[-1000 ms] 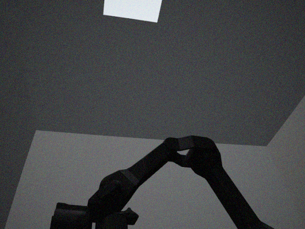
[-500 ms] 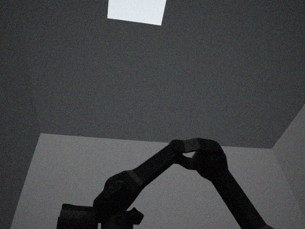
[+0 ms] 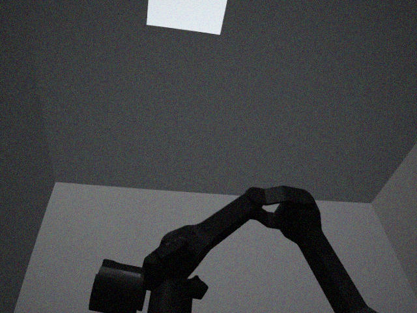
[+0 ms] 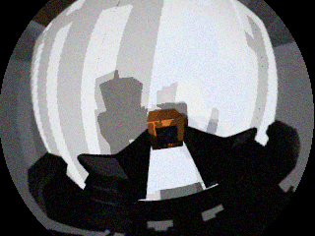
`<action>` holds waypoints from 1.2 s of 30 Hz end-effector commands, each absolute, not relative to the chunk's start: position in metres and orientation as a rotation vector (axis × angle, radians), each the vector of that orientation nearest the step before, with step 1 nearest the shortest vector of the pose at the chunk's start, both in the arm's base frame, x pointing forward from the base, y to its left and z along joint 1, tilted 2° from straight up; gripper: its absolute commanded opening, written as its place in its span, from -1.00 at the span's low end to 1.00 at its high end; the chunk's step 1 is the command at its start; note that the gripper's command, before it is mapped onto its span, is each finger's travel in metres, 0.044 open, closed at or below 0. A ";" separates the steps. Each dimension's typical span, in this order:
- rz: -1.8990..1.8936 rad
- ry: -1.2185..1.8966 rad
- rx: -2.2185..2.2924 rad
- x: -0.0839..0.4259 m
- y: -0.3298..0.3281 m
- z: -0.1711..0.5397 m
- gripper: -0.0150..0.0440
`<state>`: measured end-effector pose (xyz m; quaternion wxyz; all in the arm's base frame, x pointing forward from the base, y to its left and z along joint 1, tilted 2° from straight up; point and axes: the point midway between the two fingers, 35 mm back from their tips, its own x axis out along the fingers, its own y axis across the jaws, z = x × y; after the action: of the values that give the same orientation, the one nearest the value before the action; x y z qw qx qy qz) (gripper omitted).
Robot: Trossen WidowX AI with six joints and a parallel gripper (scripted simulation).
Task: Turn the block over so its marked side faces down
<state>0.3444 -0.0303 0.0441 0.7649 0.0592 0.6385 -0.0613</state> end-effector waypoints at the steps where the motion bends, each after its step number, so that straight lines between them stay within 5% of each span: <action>1: -0.143 1.329 0.124 0.344 -0.031 0.042 -0.49; 36: -0.160 0.854 0.084 0.350 -0.030 0.020 -0.49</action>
<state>0.3487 -0.0298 0.0261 0.8995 0.0424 0.4283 -0.0750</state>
